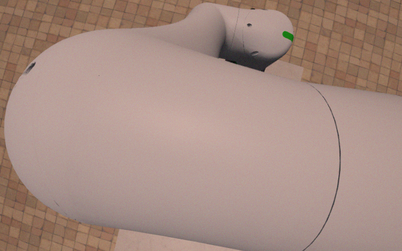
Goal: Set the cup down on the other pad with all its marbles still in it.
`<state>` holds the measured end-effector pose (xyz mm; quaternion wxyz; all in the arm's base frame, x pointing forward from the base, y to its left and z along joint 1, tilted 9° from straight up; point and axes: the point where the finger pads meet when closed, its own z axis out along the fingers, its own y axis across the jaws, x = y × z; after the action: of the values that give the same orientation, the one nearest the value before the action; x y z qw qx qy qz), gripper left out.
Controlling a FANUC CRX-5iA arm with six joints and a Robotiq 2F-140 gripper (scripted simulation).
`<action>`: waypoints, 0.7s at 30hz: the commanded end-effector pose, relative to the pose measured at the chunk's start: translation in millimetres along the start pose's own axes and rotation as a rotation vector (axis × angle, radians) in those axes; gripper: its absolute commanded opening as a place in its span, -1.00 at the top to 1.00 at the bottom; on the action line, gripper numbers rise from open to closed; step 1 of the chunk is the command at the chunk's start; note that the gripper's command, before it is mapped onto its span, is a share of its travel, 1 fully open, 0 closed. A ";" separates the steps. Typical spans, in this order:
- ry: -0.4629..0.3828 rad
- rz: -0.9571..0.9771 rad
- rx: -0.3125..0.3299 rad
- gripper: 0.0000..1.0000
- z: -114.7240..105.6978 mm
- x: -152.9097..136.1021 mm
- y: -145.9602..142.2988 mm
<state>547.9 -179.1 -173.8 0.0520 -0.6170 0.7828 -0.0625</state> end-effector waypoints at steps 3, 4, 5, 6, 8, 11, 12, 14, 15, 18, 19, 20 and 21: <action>0.000 0.000 0.000 -0.18 -0.1 0.1 -0.2; 0.000 0.000 0.000 -0.18 -0.1 0.1 -0.2; 0.000 0.000 0.000 -0.18 -0.1 0.1 -0.2; 0.000 0.000 0.000 -0.18 -0.1 0.1 -0.2; 0.000 0.000 0.000 -0.18 -0.1 0.1 -0.2; 0.000 0.000 0.000 -0.18 -0.1 0.1 -0.2; 0.000 0.000 0.000 -0.18 -0.1 0.1 -0.2; 0.000 0.000 0.000 -0.18 -0.1 0.1 -0.2; 0.000 0.000 0.000 -0.18 -0.1 0.1 -0.2; 0.000 0.000 0.000 -0.18 -0.1 0.1 -0.2; 0.000 0.000 0.000 -0.18 -0.1 0.1 -0.2; 0.000 0.000 0.000 -0.18 -0.1 0.1 -0.2; 0.000 0.000 0.000 -0.18 -0.1 0.1 -0.2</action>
<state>547.9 -179.1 -173.8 0.0520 -0.6170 0.7828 -0.0625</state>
